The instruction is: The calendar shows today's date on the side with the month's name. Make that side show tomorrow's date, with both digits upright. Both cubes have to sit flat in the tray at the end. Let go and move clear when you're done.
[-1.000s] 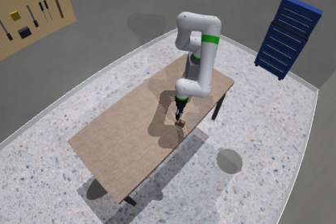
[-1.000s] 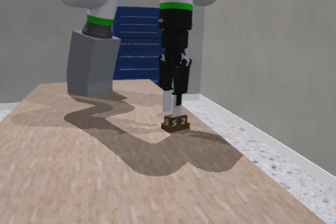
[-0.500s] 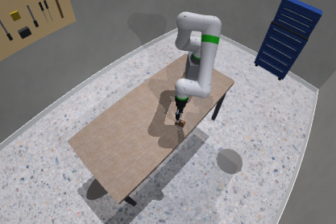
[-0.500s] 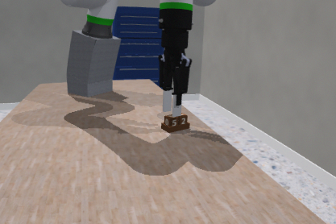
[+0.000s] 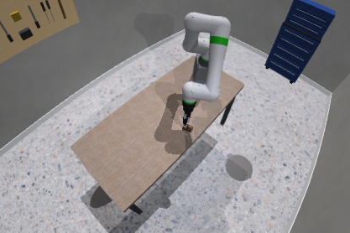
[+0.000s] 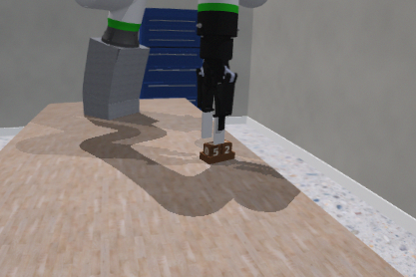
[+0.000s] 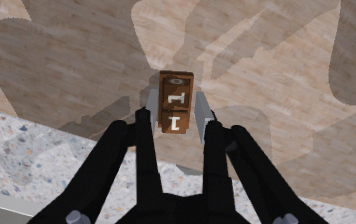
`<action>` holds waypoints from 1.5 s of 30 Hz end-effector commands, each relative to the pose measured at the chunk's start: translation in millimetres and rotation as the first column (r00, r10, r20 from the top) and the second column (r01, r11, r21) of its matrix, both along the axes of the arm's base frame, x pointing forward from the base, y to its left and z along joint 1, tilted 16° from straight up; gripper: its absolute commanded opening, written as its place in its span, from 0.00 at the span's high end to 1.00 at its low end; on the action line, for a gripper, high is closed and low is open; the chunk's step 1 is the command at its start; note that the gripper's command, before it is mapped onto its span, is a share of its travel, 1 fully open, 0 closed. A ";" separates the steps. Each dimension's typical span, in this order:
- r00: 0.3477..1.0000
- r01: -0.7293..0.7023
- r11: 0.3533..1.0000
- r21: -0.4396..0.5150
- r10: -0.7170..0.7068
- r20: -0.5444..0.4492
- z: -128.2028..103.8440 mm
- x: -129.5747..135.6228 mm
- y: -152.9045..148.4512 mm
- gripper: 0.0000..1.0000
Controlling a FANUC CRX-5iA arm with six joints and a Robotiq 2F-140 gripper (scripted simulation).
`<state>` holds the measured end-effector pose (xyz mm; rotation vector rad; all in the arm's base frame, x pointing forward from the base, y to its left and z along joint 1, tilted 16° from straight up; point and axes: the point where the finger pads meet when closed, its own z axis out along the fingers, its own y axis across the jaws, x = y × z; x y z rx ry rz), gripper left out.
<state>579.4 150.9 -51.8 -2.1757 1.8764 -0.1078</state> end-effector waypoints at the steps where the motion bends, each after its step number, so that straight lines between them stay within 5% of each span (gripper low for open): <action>1: 1.000 0.000 1.000 0.000 0.000 0.000 -0.7 0.4 0.1 0.64; 23: 1.000 0.000 1.000 0.000 0.000 0.000 -27.7 6.8 4.4 0.64; 45: 1.000 0.000 1.000 0.000 0.000 0.000 -28.7 7.0 4.5 0.64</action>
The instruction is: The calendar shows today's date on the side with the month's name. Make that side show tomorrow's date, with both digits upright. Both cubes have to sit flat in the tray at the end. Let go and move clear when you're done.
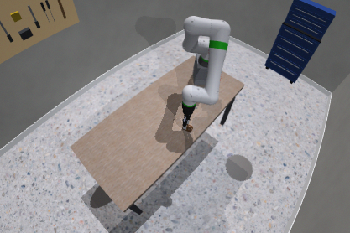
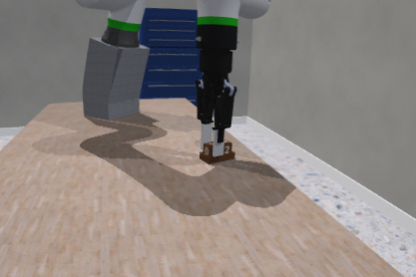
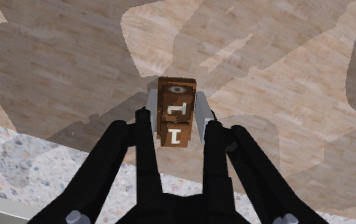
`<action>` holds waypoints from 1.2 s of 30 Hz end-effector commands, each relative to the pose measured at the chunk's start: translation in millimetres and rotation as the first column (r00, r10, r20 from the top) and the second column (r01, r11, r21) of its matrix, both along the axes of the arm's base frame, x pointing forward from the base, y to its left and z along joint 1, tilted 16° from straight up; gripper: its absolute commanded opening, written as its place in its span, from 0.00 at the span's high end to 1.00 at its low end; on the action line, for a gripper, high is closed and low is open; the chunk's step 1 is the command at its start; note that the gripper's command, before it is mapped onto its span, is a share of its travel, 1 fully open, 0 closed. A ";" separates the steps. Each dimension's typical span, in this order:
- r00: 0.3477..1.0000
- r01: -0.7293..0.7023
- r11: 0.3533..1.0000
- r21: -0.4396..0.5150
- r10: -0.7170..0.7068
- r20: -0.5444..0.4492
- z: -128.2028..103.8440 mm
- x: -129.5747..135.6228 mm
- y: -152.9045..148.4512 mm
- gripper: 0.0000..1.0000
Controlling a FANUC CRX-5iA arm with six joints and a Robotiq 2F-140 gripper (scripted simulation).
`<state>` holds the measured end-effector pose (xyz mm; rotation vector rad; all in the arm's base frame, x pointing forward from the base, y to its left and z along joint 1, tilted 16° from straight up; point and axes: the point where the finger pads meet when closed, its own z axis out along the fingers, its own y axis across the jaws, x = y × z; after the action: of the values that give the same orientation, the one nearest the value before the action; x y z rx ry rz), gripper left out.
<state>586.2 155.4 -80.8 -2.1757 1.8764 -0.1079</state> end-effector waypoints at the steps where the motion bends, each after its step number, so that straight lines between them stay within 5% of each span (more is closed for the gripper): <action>1: 1.000 0.000 1.000 0.000 0.000 0.000 0.2 0.2 0.0 0.64; 19: 1.000 0.000 1.000 0.000 0.000 0.000 0.2 0.2 0.0 0.64; 20: 1.000 0.000 1.000 0.000 0.000 0.000 0.2 0.2 0.0 0.75; 36: 1.000 0.000 1.000 0.000 0.000 0.000 0.2 0.2 0.0 0.75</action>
<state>586.2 155.4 -80.6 -2.1757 1.8764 -0.1079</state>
